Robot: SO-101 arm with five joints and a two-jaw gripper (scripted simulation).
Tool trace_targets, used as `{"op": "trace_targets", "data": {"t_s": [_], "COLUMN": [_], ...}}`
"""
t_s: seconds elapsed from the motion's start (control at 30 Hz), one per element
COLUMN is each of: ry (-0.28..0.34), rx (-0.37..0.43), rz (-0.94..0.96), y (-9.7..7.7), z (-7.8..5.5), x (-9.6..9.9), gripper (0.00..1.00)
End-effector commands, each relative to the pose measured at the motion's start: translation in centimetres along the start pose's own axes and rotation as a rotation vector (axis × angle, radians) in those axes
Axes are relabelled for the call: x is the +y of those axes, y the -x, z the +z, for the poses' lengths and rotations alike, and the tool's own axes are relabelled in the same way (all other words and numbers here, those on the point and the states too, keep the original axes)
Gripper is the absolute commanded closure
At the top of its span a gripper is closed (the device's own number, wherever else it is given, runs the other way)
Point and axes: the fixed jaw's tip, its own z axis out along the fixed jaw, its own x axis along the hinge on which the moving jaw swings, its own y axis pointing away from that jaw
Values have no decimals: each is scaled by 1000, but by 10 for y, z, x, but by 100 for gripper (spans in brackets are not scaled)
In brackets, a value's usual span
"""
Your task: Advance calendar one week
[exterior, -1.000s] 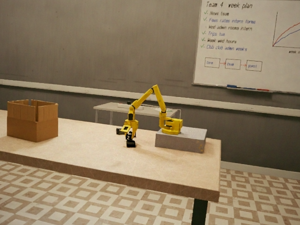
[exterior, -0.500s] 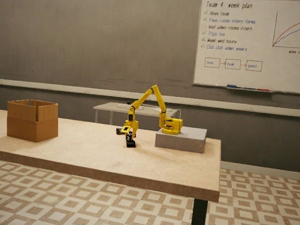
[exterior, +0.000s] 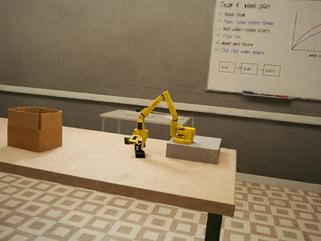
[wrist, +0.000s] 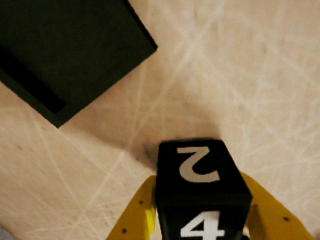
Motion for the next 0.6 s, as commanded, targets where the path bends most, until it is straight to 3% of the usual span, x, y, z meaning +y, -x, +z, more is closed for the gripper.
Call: {"op": "trace_targets", "data": {"t_s": [0.0, 0.57], "ry": [14, 14], "rx": [3, 3], "rz": [-3, -3], "y": [-2, -2], "z": [3, 3], "x": [3, 3], "gripper": [82, 68]}}
